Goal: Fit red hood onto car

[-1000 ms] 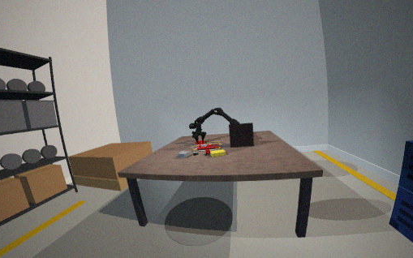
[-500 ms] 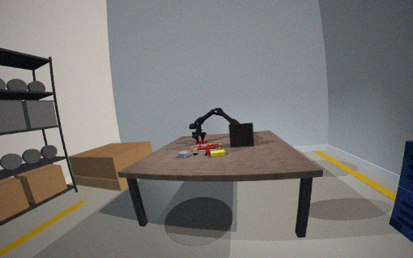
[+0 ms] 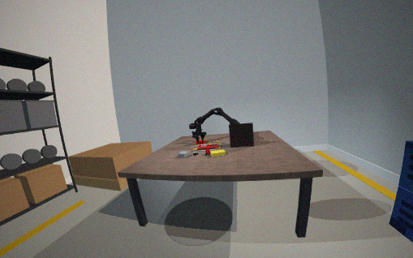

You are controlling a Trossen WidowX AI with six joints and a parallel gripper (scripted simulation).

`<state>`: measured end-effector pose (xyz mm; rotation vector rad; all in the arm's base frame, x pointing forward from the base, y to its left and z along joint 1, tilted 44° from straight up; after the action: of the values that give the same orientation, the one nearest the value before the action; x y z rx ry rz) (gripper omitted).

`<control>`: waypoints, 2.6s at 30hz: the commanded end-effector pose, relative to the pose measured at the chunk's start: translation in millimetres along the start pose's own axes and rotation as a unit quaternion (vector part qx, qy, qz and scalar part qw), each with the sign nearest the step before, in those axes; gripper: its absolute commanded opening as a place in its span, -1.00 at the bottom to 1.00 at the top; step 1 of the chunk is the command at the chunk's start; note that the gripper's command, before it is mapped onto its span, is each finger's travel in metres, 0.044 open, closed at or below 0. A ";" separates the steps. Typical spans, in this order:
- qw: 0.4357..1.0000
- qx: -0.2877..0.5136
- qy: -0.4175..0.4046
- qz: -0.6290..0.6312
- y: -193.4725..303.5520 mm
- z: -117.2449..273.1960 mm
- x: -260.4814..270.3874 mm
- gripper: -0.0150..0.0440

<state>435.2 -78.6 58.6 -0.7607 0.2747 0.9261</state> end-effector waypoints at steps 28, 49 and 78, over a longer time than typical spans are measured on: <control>1.000 -0.002 -0.003 -0.003 -1.3 94.1 0.7 -0.49; 0.988 0.010 -0.017 0.155 117.5 96.0 80.8 -0.49; 0.960 -0.002 -0.005 0.281 214.8 59.1 112.5 -0.49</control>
<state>325.2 125.3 -44.5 -0.6908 0.4750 1.4616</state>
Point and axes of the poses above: the point midway between the two fingers, 35 mm back from their tips, its own z axis back along the fingers, its own x axis across the jaws, y = z × x, the point moved 2 cm from there along z, back along the fingers, and after that the axes turned 15 degrees about -z, right-handed, at the moved point
